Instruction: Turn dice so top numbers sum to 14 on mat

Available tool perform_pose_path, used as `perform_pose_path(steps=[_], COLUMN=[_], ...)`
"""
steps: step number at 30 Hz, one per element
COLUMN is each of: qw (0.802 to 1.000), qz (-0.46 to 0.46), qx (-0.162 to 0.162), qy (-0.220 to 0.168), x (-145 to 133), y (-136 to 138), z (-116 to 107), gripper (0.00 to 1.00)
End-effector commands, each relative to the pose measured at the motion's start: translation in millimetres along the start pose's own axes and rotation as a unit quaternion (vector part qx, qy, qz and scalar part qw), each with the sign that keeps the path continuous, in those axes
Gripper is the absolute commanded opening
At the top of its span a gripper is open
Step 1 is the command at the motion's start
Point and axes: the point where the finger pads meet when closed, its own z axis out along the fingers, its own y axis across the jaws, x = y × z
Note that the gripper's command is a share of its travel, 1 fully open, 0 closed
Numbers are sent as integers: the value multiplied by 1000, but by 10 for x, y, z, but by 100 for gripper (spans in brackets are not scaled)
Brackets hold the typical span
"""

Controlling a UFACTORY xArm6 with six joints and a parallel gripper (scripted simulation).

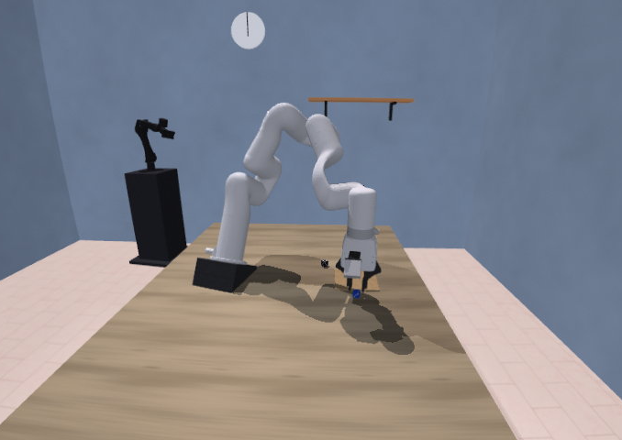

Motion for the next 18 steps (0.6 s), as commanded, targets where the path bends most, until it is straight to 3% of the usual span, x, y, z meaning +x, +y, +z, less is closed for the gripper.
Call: perform_pose_path(steps=[1,18], qw=[1000,1000], qz=[0,0], qx=[2,2], qy=[1,1], x=[2,2], y=[-14,-14], z=[-14,78], gripper=[36,36])
